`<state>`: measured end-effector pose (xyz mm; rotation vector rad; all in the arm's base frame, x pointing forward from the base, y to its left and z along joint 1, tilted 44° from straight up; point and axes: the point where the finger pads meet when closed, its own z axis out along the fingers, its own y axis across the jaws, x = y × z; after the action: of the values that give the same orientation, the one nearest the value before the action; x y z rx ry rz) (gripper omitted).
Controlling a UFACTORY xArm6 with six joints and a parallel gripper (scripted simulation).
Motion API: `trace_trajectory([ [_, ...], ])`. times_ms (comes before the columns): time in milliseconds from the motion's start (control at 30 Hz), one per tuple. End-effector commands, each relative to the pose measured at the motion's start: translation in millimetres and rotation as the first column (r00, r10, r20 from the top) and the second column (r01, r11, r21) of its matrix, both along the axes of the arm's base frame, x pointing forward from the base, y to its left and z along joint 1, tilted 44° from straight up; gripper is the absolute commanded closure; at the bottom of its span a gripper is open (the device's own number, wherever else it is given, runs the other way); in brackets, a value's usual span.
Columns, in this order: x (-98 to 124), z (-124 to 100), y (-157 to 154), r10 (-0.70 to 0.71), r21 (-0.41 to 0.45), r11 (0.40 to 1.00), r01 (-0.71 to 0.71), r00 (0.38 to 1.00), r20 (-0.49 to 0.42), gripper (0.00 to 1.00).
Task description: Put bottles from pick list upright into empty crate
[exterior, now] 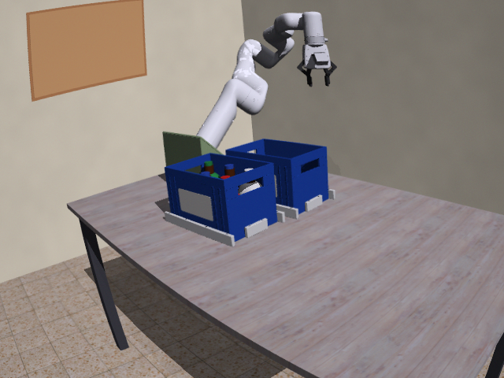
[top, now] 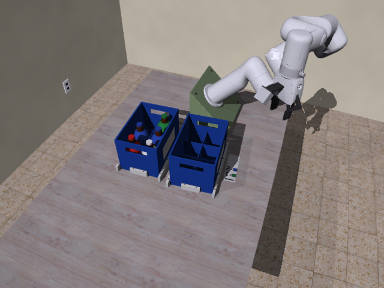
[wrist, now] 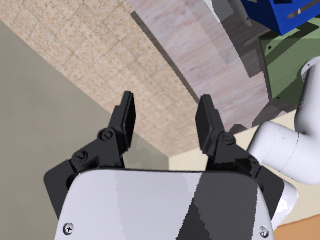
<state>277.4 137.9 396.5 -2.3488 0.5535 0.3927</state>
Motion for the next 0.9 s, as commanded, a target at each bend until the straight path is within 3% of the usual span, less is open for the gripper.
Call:
trace_trajectory([
  [0,-2,-7,8,0.054,0.009,0.998,-0.055,0.997,0.056,0.35],
  [233,-10,-31,32,0.214,0.015,0.975,-0.223,0.953,0.216,0.35],
  [467,-19,-56,56,0.351,-0.003,0.927,-0.375,0.865,0.359,0.35],
  [533,-19,-56,56,0.351,-0.003,0.927,-0.375,0.865,0.359,0.35],
  [867,-28,-84,84,0.518,-0.078,0.811,-0.58,0.651,0.555,0.35],
])
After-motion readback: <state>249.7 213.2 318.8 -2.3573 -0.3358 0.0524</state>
